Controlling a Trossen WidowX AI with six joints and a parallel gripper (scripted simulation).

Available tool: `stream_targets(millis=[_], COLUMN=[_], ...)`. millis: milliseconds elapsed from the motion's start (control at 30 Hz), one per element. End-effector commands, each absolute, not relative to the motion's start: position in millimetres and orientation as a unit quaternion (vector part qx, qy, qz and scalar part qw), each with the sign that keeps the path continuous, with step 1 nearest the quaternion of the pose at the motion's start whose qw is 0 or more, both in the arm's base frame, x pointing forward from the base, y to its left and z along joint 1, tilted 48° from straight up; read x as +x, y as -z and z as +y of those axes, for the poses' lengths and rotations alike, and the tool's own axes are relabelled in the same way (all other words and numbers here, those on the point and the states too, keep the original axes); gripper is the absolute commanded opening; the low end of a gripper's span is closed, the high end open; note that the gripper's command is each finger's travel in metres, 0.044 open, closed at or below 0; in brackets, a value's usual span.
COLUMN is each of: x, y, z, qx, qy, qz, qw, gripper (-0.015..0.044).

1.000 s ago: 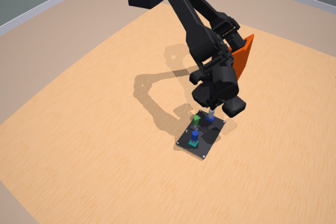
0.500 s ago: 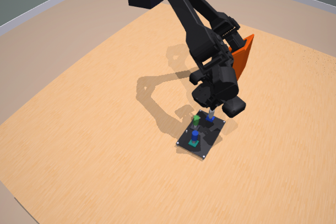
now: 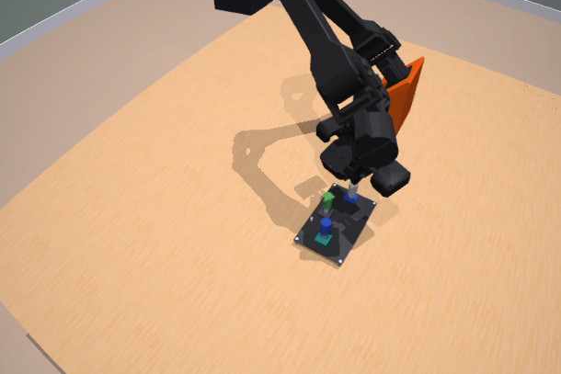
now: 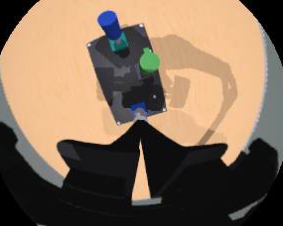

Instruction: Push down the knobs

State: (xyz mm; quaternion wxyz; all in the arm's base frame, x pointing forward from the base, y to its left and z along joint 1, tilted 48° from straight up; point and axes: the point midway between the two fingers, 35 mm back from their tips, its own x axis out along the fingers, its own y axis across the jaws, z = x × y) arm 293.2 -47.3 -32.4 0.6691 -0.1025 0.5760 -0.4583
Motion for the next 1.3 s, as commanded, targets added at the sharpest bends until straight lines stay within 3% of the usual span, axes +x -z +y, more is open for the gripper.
stream_targets(millis=[0, 1267], x=[293.8, 295.1], y=[33.8, 25.4], z=[-50.6, -41.1], qx=[-0.102, -0.102], qy=[0.461, 0.461], qz=[0.574, 0.575], qw=[0.669, 0.669], gripper=[0.0000, 0.0000])
